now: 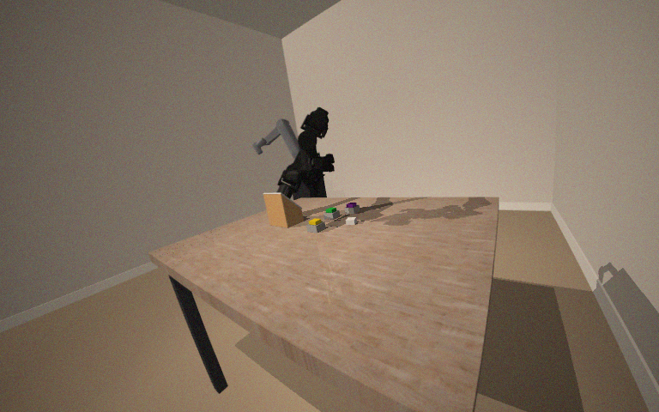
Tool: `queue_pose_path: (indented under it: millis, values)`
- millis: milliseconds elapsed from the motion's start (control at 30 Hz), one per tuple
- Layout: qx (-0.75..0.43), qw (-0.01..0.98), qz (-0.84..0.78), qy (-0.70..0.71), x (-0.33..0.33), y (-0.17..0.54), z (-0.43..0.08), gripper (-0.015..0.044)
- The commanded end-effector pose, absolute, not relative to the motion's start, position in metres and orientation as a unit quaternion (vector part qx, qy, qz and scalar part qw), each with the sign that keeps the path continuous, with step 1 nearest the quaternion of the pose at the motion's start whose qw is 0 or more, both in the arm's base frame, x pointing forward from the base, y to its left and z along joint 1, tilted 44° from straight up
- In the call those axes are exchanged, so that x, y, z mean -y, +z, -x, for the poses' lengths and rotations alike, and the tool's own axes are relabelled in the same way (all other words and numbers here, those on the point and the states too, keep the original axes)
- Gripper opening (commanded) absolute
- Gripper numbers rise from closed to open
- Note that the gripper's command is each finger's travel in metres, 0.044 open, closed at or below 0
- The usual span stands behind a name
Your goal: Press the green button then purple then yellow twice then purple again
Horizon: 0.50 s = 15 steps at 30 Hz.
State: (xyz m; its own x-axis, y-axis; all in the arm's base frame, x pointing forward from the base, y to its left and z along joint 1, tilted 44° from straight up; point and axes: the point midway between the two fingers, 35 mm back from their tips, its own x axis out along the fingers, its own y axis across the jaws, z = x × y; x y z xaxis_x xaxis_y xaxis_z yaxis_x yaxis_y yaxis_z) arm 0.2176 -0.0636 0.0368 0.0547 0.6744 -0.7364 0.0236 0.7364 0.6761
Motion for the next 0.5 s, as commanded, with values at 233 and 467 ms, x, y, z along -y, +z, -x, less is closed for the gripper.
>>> queue_pose_path:
  millis: [233, 467]
  values:
    - [-0.635, 0.682, -0.266, 0.249, -0.065, 0.163, -0.233, 0.002]
    - [-0.633, 0.678, -0.271, 0.258, -0.086, 0.182, -0.222, 0.002]
